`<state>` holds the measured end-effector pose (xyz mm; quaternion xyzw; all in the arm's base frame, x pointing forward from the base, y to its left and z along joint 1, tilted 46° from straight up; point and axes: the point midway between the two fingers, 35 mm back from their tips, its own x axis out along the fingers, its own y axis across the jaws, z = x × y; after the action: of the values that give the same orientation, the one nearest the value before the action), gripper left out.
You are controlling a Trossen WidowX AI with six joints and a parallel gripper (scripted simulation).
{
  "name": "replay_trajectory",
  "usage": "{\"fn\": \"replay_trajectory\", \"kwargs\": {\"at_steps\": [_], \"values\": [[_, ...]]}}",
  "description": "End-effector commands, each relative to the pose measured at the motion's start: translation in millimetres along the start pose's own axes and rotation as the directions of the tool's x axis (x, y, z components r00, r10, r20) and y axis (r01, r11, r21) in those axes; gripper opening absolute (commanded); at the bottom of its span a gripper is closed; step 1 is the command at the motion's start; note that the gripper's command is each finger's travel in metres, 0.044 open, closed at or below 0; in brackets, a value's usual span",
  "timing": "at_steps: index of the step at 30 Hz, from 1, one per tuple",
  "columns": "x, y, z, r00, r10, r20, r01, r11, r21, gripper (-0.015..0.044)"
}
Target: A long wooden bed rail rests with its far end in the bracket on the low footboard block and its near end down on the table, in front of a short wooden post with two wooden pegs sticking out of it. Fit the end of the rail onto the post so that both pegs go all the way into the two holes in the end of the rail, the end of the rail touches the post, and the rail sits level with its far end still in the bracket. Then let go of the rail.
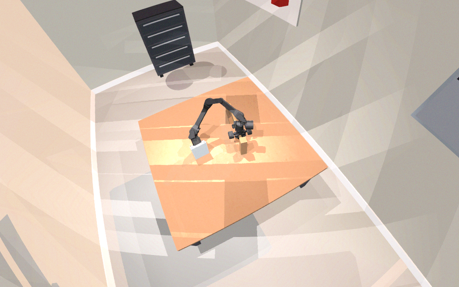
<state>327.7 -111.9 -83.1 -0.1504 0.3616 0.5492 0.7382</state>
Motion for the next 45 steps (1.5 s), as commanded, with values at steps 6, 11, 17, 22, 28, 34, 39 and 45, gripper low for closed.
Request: {"fn": "replay_trajectory", "kwargs": {"at_steps": [6,11,17,22,28,34,39,45], "values": [[-0.8,-0.4,-4.8,1.0,-0.004,-0.002,0.004,1.0,0.001,0.0],[-0.6,-0.4,-6.4,1.0,-0.005,-0.002,0.005,1.0,0.001,0.0],[-0.7,-0.5,-8.2,1.0,-0.005,-0.002,0.005,1.0,0.001,0.0],[-1.4,-0.5,-9.3,1.0,-0.005,-0.002,0.005,1.0,0.001,0.0],[-1.7,-0.6,-8.8,1.0,-0.005,-0.002,0.005,1.0,0.001,0.0],[-1.9,-0.6,-6.9,1.0,-0.005,-0.002,0.005,1.0,0.001,0.0],[-2.2,-0.7,-5.3,1.0,-0.005,-0.002,0.005,1.0,0.001,0.0],[-2.7,-0.7,-3.5,1.0,-0.004,-0.002,0.004,1.0,0.001,0.0]]}}
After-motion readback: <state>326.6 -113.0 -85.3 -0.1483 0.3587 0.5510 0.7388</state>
